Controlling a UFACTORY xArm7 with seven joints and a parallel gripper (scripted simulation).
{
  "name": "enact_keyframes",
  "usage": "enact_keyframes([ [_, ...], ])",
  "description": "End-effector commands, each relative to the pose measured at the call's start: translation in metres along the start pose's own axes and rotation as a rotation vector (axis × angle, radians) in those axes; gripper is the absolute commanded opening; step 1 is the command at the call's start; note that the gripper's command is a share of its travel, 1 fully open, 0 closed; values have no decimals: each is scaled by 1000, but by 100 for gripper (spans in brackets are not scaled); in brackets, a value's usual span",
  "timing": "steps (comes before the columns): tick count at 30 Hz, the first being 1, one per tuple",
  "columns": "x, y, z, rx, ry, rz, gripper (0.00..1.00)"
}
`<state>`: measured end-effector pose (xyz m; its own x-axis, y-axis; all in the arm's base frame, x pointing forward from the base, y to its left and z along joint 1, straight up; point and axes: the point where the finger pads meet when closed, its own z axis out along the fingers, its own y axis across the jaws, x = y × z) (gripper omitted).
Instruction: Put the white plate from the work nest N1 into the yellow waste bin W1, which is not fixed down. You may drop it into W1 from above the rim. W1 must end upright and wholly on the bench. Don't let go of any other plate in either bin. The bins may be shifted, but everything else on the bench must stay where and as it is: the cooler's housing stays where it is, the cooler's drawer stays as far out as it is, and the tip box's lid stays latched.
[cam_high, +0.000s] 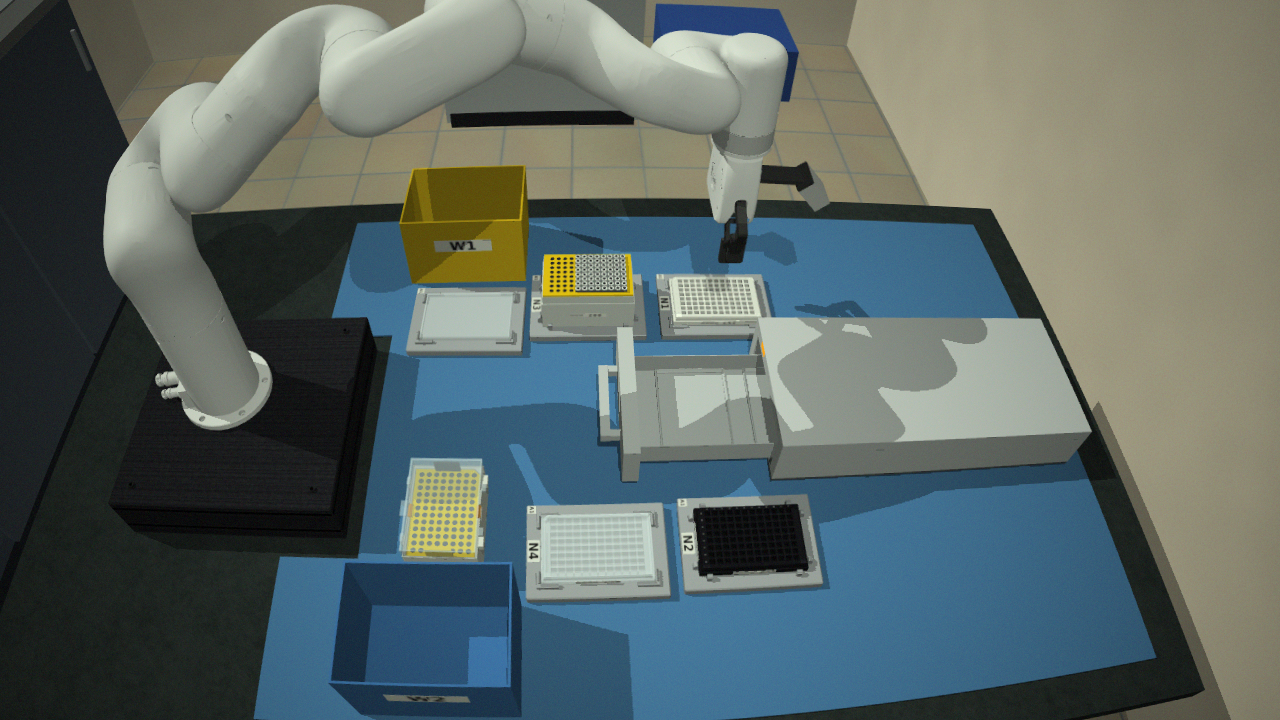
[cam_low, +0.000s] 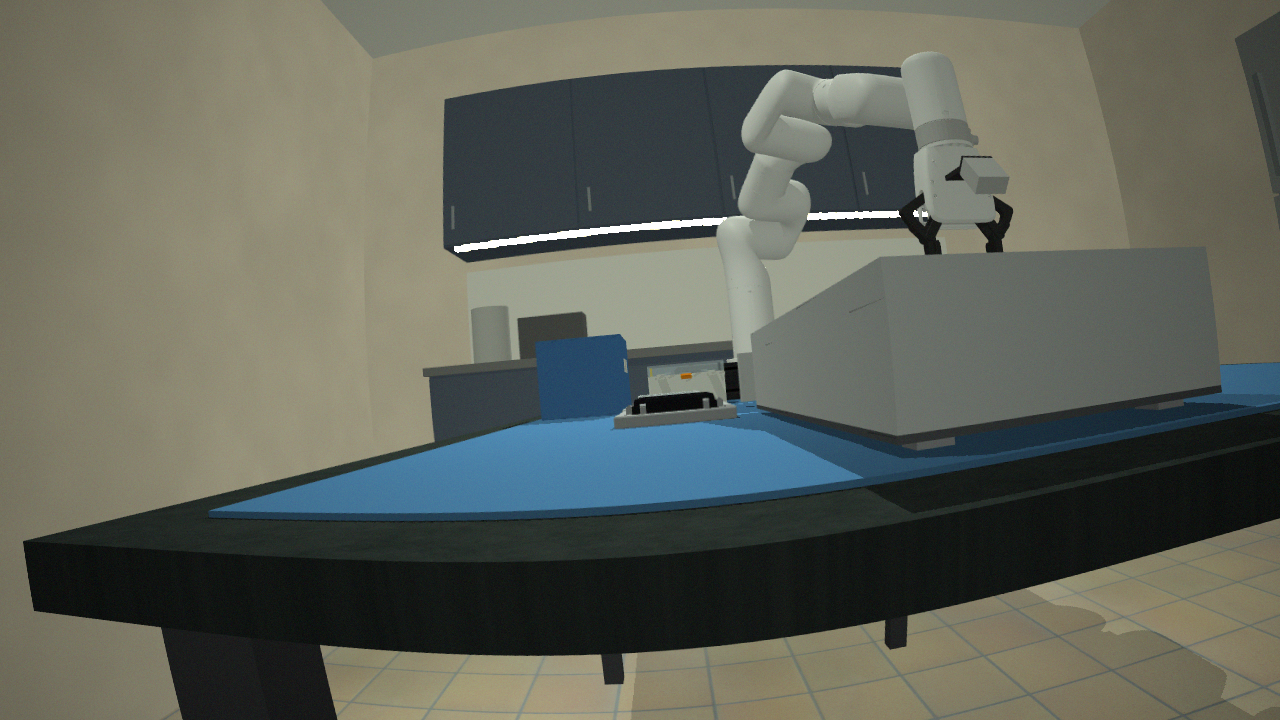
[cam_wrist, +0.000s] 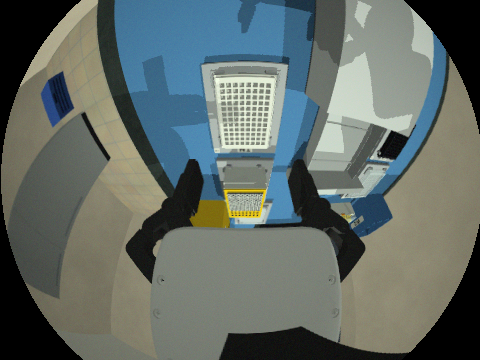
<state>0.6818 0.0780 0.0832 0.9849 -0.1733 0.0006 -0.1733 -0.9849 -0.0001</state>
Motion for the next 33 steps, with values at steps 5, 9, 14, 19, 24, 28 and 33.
enact_keyframes([
  [5,2,-1,6,2,8,0,100],
  [9,2,-1,12,2,8,0,100],
  [14,2,-1,21,2,8,0,100],
  [19,2,-1,26,2,8,0,100],
  [24,2,-1,34,2,8,0,100],
  [28,2,-1,41,2,8,0,100],
  [33,2,-1,47,2,8,0,100],
])
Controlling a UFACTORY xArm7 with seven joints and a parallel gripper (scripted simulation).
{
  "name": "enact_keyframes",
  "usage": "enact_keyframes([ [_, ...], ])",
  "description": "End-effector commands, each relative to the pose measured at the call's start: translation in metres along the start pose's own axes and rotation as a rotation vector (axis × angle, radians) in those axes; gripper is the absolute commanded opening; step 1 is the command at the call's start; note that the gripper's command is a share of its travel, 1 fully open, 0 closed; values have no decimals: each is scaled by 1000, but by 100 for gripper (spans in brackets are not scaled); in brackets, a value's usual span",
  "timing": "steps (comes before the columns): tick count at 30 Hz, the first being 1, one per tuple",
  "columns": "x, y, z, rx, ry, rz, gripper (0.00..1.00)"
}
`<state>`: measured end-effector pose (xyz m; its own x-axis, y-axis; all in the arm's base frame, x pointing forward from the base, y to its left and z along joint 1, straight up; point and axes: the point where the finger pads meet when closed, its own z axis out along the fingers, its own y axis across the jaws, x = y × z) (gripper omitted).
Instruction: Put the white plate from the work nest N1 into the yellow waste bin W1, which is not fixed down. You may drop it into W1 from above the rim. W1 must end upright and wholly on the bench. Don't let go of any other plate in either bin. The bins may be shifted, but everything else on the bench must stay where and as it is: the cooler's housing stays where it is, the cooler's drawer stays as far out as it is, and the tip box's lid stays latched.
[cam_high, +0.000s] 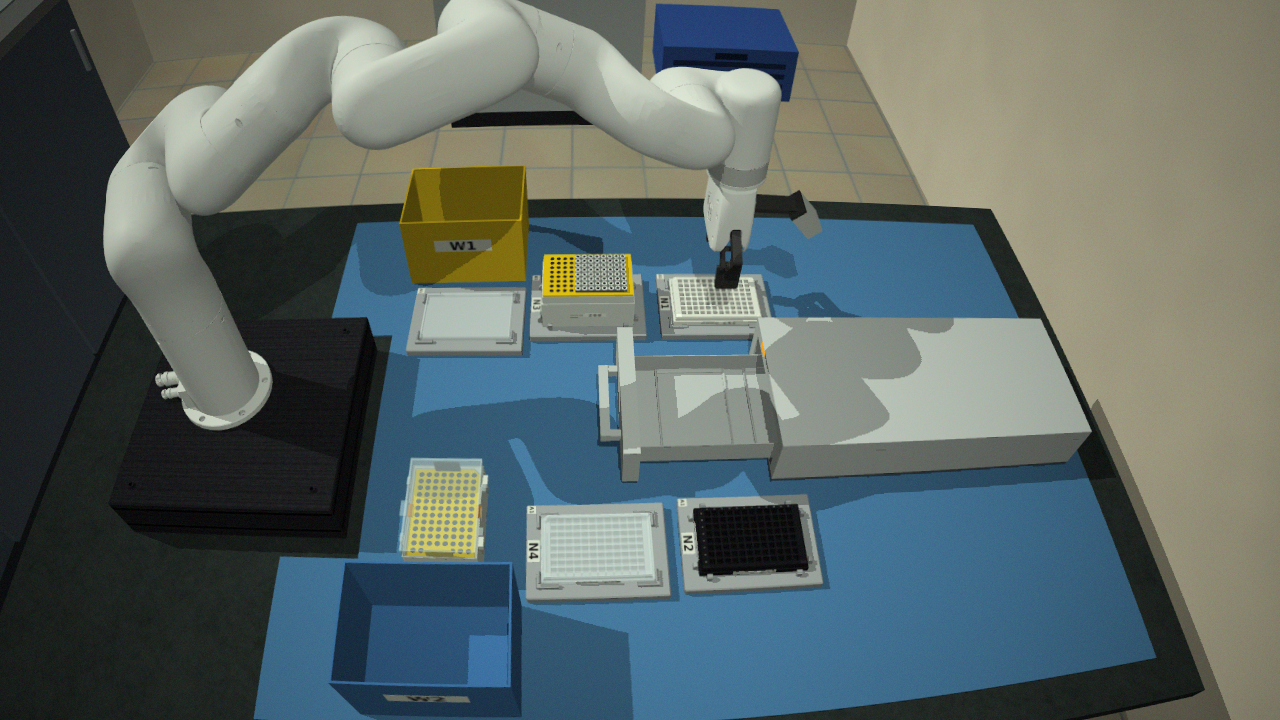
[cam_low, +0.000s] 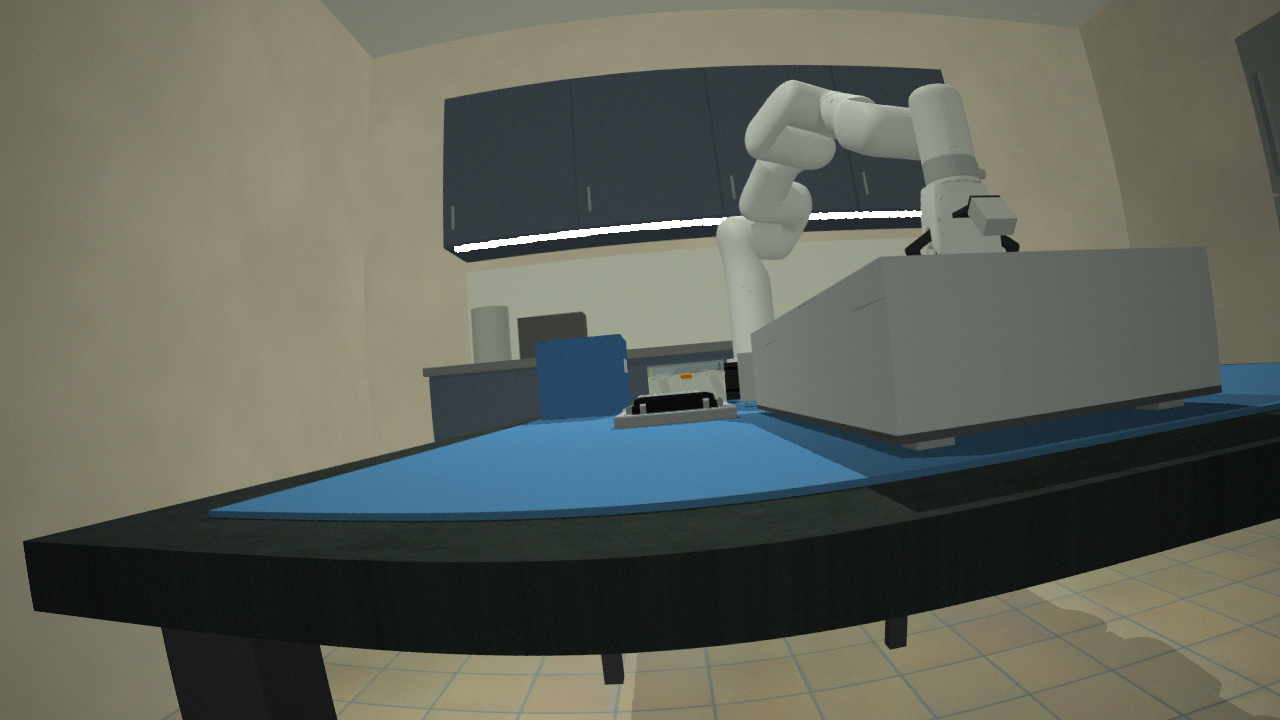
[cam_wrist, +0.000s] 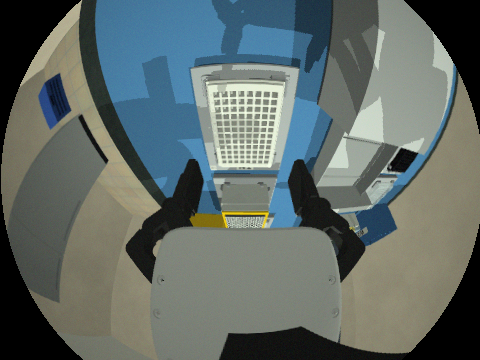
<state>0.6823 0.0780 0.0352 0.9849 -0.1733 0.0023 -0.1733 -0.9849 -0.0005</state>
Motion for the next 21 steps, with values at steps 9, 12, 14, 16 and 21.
enact_keyframes([
  [9,2,0,13,2,6,0,100],
  [12,2,-1,18,2,6,0,100],
  [14,2,-1,21,2,6,0,100],
  [16,2,-1,25,2,6,0,100],
  [21,2,-1,29,2,6,0,100],
])
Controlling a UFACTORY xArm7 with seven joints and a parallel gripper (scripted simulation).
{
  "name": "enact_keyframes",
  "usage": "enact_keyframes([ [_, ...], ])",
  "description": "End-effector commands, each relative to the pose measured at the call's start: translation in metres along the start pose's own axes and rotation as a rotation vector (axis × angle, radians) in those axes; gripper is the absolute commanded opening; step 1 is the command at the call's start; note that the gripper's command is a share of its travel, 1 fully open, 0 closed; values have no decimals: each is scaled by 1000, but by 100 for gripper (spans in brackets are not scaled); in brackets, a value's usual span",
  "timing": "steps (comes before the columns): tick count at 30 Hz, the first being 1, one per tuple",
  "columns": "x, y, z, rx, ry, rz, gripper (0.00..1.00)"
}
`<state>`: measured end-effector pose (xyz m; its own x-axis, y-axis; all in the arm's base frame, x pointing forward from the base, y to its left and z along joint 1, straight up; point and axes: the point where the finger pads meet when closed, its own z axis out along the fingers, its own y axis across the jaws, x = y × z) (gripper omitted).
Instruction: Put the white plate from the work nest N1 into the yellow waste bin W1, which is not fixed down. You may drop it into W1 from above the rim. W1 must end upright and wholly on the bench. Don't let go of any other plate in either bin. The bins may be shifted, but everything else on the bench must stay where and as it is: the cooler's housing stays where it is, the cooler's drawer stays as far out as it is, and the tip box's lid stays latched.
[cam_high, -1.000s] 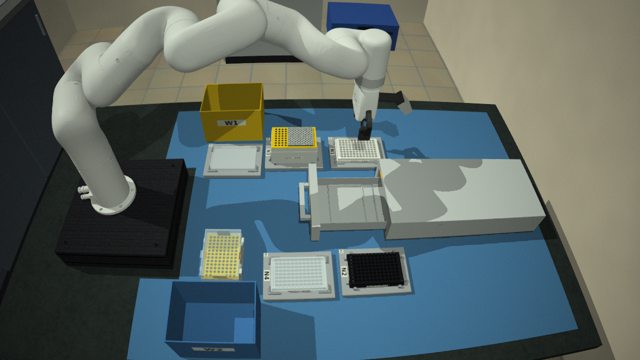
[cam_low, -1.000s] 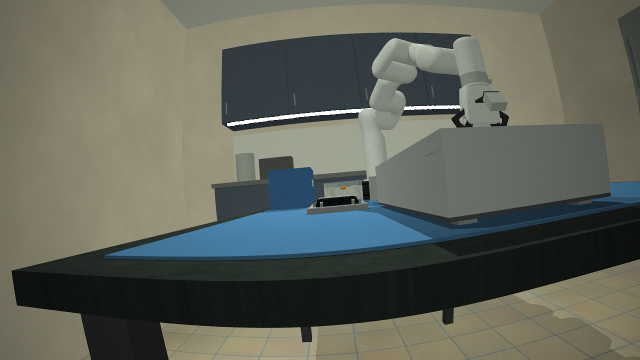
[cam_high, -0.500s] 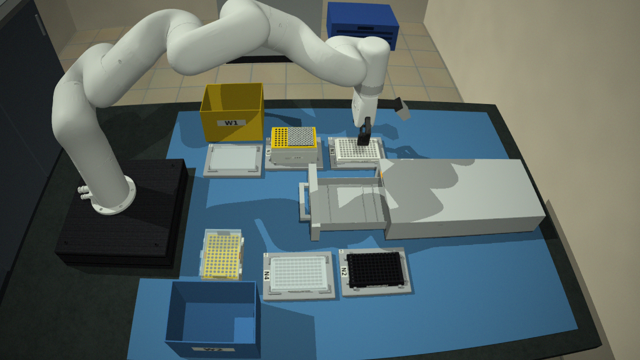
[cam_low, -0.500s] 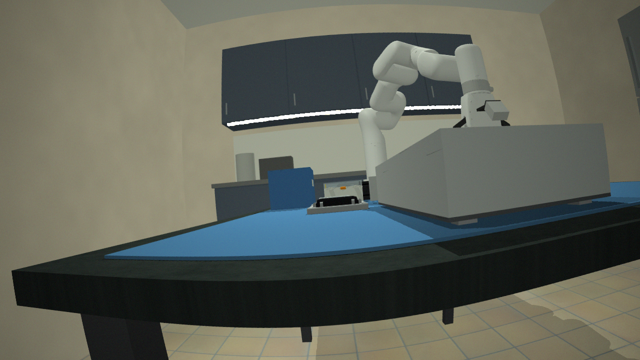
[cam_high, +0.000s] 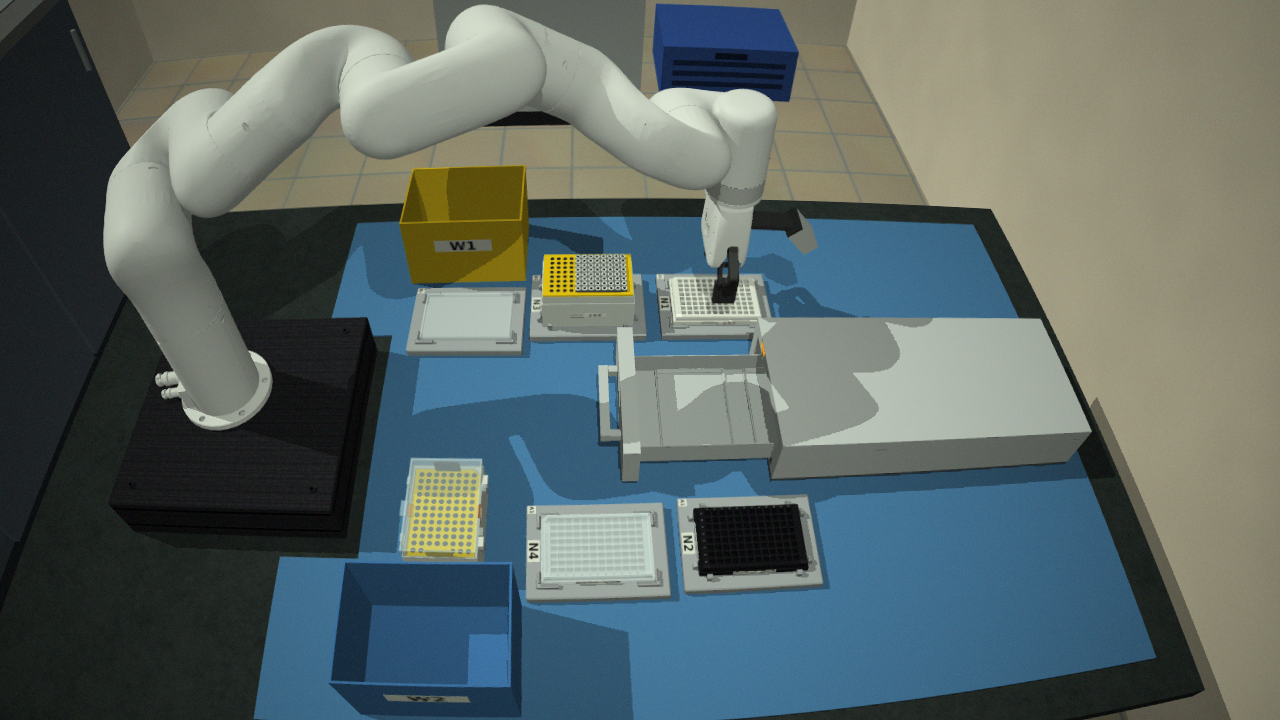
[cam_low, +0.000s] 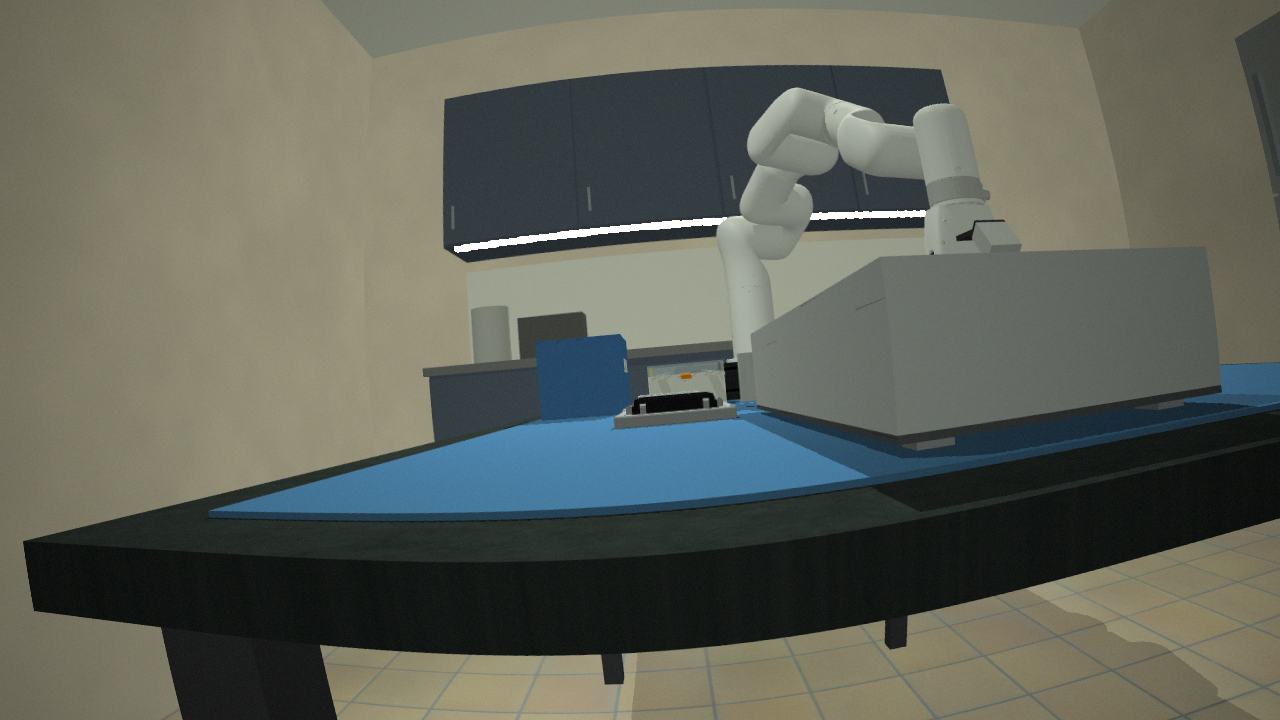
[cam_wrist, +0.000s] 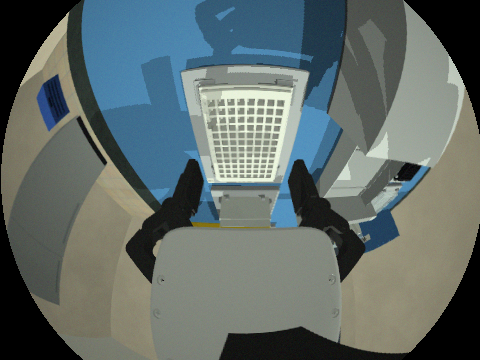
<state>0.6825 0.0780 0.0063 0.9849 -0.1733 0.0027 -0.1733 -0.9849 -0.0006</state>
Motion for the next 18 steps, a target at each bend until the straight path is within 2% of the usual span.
enact_keyframes([
  [1,2,-1,2,2,6,0,100],
  [10,2,-1,17,2,6,0,100],
  [18,2,-1,18,2,6,0,100],
])
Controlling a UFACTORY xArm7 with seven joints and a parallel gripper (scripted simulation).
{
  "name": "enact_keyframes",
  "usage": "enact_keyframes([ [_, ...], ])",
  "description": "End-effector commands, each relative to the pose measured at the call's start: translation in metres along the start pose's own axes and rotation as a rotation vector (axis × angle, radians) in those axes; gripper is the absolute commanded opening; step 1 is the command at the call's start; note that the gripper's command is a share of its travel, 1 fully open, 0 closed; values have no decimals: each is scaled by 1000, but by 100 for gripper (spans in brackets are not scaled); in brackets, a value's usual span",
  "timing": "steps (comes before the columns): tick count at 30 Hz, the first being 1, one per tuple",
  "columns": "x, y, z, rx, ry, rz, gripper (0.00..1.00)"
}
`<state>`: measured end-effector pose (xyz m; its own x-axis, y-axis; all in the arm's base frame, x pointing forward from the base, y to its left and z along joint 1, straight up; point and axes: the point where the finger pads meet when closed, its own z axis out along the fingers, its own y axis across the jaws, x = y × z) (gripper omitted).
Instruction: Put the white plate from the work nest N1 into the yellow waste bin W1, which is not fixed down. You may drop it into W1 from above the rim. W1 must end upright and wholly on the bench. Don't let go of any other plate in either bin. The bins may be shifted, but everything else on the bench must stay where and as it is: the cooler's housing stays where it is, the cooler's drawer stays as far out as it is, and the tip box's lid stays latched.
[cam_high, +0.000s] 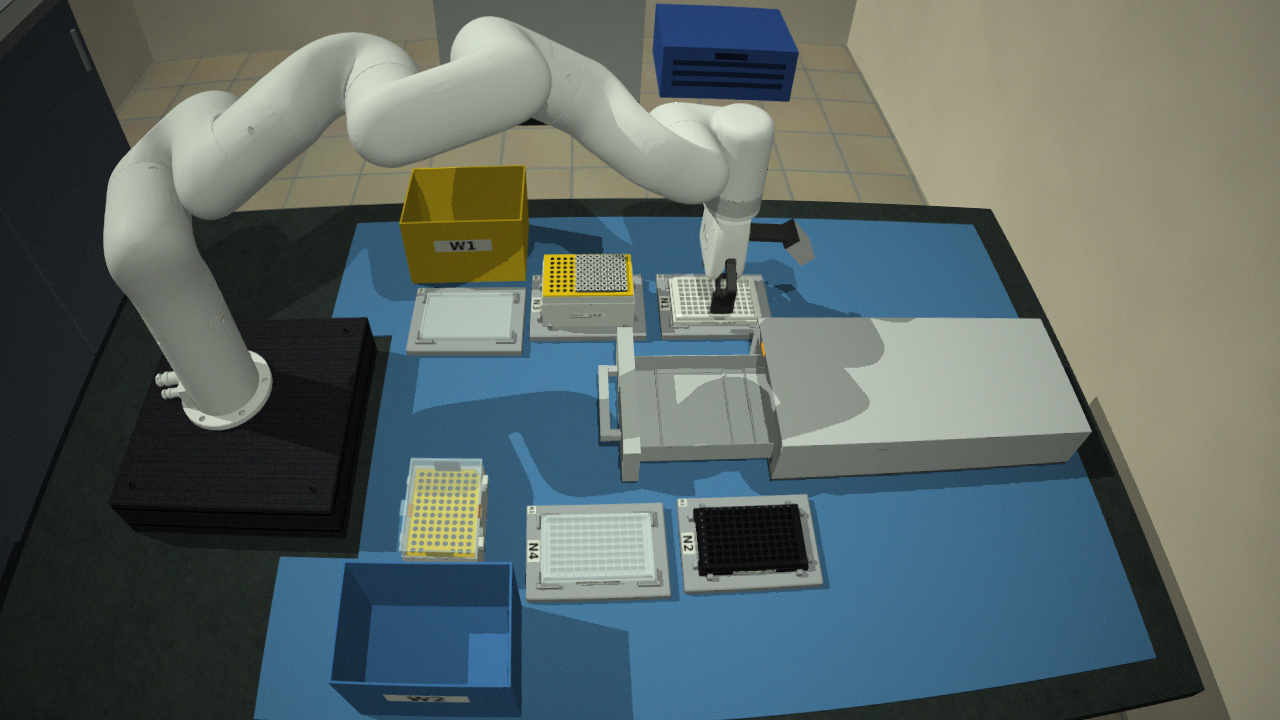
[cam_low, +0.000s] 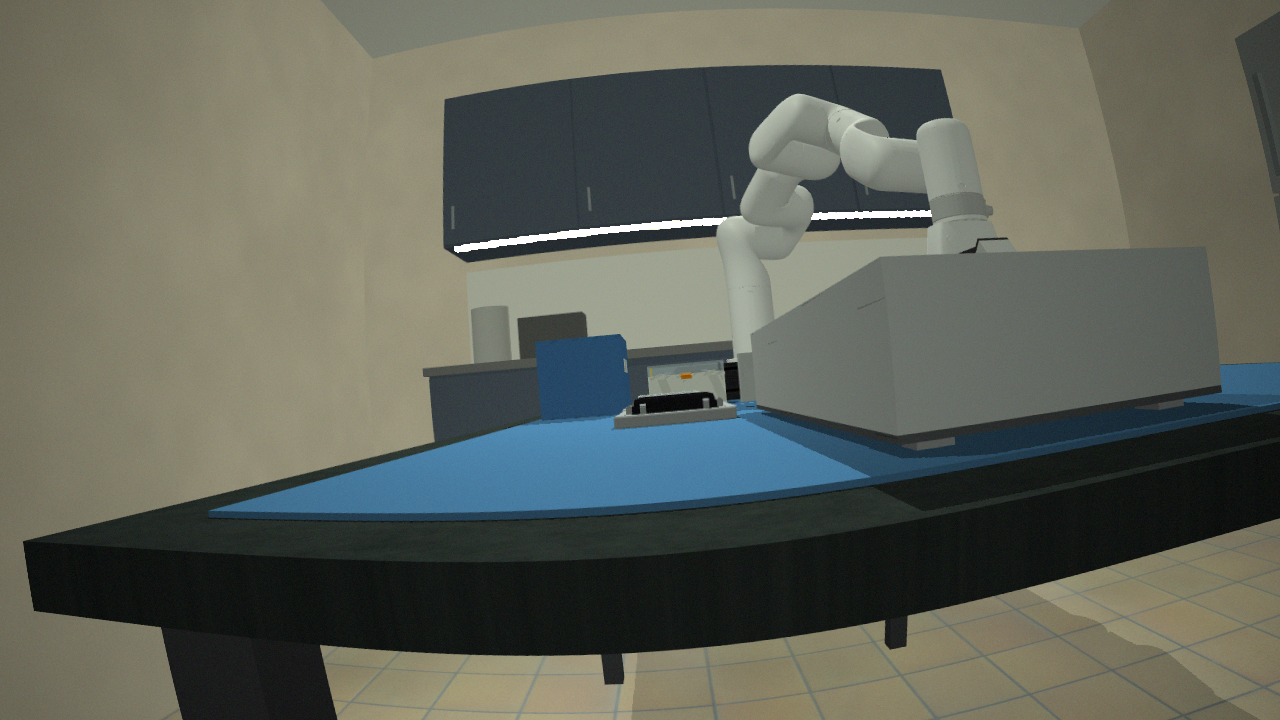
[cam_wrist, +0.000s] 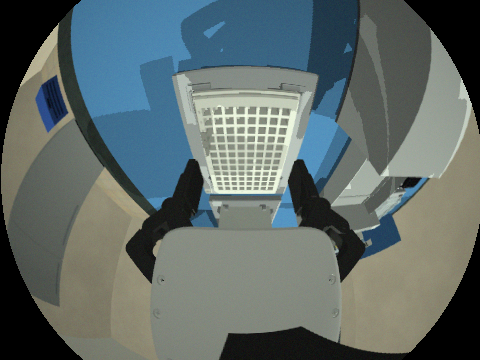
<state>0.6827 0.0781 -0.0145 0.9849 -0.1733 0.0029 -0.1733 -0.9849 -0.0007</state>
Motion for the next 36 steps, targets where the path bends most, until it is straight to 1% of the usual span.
enact_keyframes([
  [1,2,0,-3,1,5,0,100],
  [13,2,0,1,1,5,0,100],
  [36,2,-1,15,1,5,0,100],
])
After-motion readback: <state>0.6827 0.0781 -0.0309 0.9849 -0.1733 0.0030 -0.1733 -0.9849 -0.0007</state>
